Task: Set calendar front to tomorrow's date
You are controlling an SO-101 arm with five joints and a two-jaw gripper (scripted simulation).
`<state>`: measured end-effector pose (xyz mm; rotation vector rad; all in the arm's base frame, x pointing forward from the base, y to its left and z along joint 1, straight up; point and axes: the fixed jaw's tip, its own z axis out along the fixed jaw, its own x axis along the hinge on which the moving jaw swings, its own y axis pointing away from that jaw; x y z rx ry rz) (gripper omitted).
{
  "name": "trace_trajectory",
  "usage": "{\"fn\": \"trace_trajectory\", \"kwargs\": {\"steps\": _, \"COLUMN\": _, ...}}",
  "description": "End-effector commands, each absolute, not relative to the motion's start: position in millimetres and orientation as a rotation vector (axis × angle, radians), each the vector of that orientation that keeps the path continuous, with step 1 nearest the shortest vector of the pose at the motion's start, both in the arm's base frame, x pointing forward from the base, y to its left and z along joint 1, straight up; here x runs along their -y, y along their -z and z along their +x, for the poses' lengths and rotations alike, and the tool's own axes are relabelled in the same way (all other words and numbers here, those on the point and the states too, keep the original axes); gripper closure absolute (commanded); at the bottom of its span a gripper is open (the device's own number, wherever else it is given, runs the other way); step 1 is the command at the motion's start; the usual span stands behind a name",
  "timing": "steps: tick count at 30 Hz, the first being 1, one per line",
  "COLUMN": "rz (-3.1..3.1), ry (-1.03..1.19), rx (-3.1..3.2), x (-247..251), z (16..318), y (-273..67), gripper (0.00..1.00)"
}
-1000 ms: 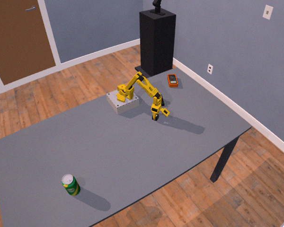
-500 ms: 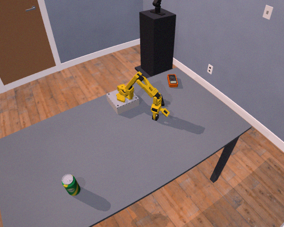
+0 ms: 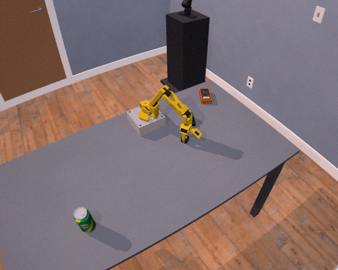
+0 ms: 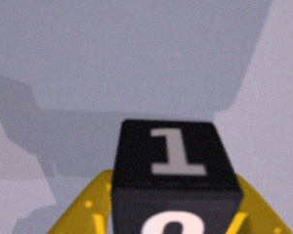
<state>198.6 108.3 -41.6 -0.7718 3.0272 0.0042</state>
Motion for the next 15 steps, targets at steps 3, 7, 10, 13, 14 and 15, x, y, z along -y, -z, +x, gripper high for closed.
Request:
{"fn": "trace_trajectory", "kwargs": {"steps": 3, "rz": -0.779, "ry": 0.002, "rx": -3.051, "x": -104.1, "z": 194.7, "y": 47.2, "gripper": 1.00}}
{"fn": "trace_trajectory", "kwargs": {"steps": 7, "rz": -0.779, "ry": 0.002, "rx": -3.051, "x": -104.2, "z": 194.8, "y": 46.3, "gripper": 1.00}}
{"fn": "trace_trajectory", "kwargs": {"steps": 10, "rz": -0.779, "ry": 0.002, "rx": -3.051, "x": -104.4, "z": 195.2, "y": 43.0, "gripper": 1.00}}
{"fn": "trace_trajectory", "kwargs": {"steps": 13, "rz": -0.779, "ry": 0.002, "rx": -3.051, "x": -104.7, "z": 195.9, "y": 36.9, "gripper": 1.00}}
{"fn": "trace_trajectory", "kwargs": {"steps": 14, "rz": -0.779, "ry": 0.002, "rx": -3.051, "x": -104.8, "z": 196.1, "y": 34.3, "gripper": 1.00}}
{"fn": "trace_trajectory", "kwargs": {"steps": 15, "rz": -0.779, "ry": 0.002, "rx": -3.051, "x": -104.8, "z": 196.3, "y": 31.6, "gripper": 1.00}}
